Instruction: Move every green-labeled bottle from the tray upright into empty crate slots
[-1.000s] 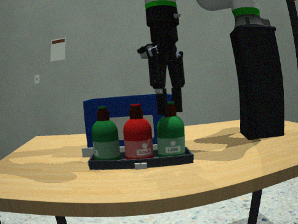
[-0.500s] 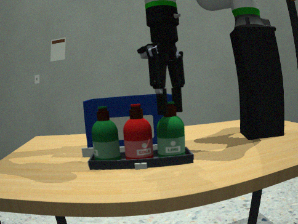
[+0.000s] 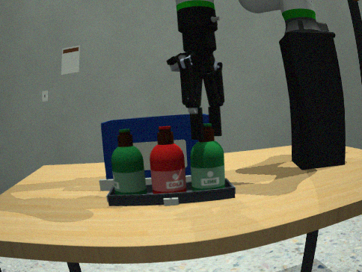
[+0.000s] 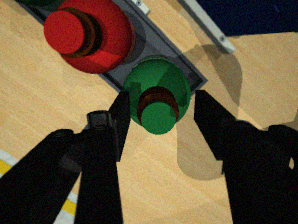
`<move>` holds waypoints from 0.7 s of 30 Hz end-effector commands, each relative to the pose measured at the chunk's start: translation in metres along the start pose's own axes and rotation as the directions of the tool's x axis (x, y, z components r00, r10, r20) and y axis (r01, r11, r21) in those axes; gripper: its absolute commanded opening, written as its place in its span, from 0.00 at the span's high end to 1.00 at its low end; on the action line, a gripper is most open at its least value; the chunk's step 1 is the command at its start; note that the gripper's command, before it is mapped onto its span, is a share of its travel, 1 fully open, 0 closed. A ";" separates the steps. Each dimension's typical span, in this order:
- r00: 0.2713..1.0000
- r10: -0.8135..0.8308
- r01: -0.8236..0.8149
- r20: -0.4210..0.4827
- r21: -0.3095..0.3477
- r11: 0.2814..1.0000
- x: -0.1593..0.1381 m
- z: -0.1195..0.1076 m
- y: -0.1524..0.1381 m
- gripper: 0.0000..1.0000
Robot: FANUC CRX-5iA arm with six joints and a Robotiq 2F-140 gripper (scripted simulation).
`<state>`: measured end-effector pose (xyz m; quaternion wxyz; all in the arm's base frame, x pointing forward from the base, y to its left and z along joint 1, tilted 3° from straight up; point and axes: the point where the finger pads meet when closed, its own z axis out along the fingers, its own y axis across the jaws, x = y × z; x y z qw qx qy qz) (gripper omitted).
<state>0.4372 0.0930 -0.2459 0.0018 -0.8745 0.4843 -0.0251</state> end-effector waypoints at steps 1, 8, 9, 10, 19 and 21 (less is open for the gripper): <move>1.000 0.000 0.000 0.000 0.001 1.000 0.000 -0.001 -0.001 0.56; 1.000 0.000 0.000 0.000 0.001 1.000 0.000 -0.001 -0.001 0.90; 1.000 0.000 0.000 0.000 0.001 1.000 0.000 -0.001 -0.001 0.90; 1.000 0.000 0.000 0.000 0.001 1.000 0.000 -0.001 -0.001 0.90; 1.000 0.000 0.000 0.000 0.001 1.000 0.000 -0.001 -0.001 0.90; 1.000 0.000 0.000 0.000 0.001 1.000 0.000 -0.001 -0.001 0.90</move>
